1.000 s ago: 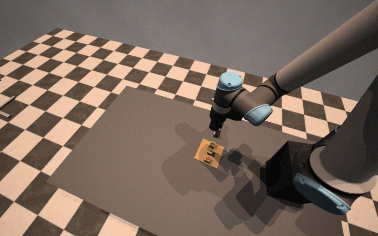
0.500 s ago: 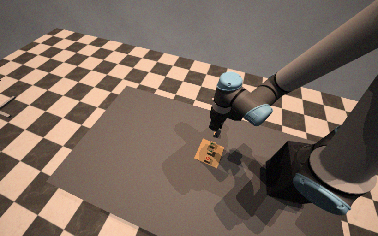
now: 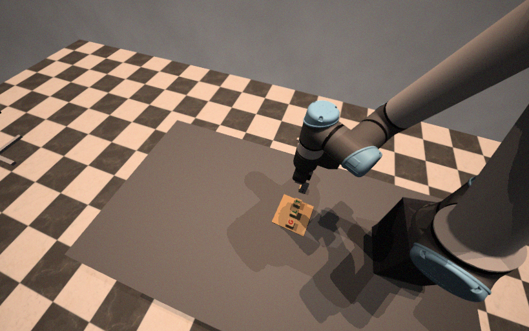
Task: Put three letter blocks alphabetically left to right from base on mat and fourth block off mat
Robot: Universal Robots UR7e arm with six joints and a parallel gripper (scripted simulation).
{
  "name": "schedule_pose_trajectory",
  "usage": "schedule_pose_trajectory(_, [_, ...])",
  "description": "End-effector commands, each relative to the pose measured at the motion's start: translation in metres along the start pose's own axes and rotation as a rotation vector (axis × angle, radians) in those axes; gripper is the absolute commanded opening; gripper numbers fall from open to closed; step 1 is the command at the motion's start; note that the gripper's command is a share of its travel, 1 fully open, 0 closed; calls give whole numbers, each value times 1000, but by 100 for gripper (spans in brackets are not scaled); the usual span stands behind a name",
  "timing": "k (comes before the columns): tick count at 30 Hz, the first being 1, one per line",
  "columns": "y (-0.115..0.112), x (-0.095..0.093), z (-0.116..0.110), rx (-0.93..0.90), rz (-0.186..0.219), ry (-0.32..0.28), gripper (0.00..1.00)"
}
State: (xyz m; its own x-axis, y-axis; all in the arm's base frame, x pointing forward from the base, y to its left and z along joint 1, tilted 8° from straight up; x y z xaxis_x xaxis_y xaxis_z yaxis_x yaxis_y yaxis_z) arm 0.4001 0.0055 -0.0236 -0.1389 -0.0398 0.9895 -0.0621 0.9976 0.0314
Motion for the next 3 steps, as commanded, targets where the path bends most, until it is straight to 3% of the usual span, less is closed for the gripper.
schedule_pose_trajectory(1, [-1,1,-2,-1,1,-3,100])
schedule_pose_trajectory(3, [-1,1,-2,-1,1,-3,100])
Point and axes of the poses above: the point where the finger pads meet when closed, its own x axis back along the fingers, its own y axis across the jaws, z = x × y, the point moved 1 cm from there along x, back along the fingers, and after that the axes turned 4 degrees about -x, right-handed, at the moved point
